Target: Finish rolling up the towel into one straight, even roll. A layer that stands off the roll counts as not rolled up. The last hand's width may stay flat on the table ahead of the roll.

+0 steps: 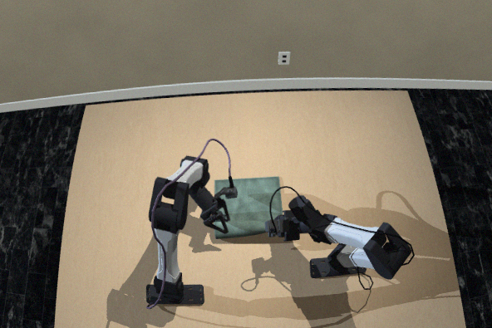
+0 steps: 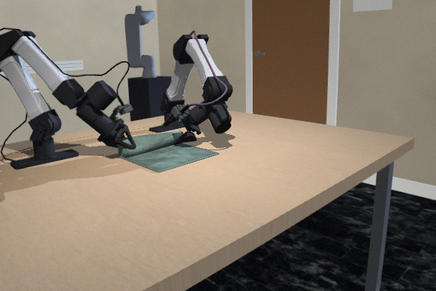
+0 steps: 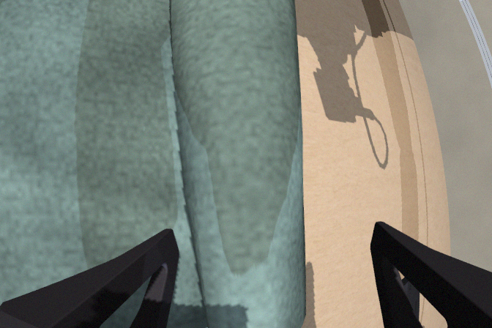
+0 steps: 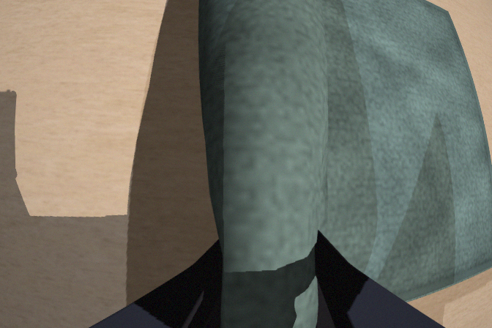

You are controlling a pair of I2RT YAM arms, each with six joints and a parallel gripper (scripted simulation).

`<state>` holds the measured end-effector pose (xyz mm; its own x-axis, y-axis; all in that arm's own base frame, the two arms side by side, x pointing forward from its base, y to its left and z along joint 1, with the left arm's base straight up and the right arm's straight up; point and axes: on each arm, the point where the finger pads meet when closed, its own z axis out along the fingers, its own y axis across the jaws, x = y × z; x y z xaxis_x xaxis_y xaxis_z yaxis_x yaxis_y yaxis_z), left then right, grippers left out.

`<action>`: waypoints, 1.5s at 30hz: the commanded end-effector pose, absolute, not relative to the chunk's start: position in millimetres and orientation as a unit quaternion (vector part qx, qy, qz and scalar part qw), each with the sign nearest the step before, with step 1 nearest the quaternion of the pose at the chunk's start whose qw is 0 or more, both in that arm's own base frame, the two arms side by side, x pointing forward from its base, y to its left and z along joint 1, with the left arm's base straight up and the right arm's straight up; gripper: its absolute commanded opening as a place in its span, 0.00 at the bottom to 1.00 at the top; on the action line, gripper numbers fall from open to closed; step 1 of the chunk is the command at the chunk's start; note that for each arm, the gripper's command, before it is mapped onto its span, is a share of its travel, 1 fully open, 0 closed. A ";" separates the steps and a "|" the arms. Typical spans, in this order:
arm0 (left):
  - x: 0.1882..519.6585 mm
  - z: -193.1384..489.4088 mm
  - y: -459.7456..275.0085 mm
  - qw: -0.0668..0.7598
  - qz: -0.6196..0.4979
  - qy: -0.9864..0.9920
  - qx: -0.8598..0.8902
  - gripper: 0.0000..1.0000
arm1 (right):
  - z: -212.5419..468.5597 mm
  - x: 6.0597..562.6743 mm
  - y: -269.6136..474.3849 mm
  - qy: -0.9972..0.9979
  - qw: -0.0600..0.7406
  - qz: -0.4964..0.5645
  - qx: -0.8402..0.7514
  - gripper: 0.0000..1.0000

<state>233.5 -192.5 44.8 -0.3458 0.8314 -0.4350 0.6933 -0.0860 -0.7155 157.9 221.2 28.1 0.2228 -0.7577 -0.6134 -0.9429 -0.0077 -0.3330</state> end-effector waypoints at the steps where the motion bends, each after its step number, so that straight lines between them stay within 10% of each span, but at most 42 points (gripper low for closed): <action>1: 247.0 53.6 -180.6 0.069 0.467 -0.673 -0.570 0.85 | 28.3 160.2 219.8 0.620 0.336 0.141 -0.695 0.30; 18: 274.0 79.7 -156.4 0.051 0.455 -0.674 -0.579 0.87 | 32.1 160.2 219.8 0.671 0.216 0.259 -0.661 0.30; 45: 228.4 87.7 -186.2 -0.329 0.147 -0.621 -0.696 0.96 | 39.0 160.2 219.8 0.708 -0.020 0.449 -0.545 0.30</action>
<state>202.4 -179.6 88.8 0.1399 0.7632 -0.6308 0.9902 -0.1050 0.0925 169.3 223.9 33.3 -0.3862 -0.7802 -0.4921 -0.8043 0.0236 0.5938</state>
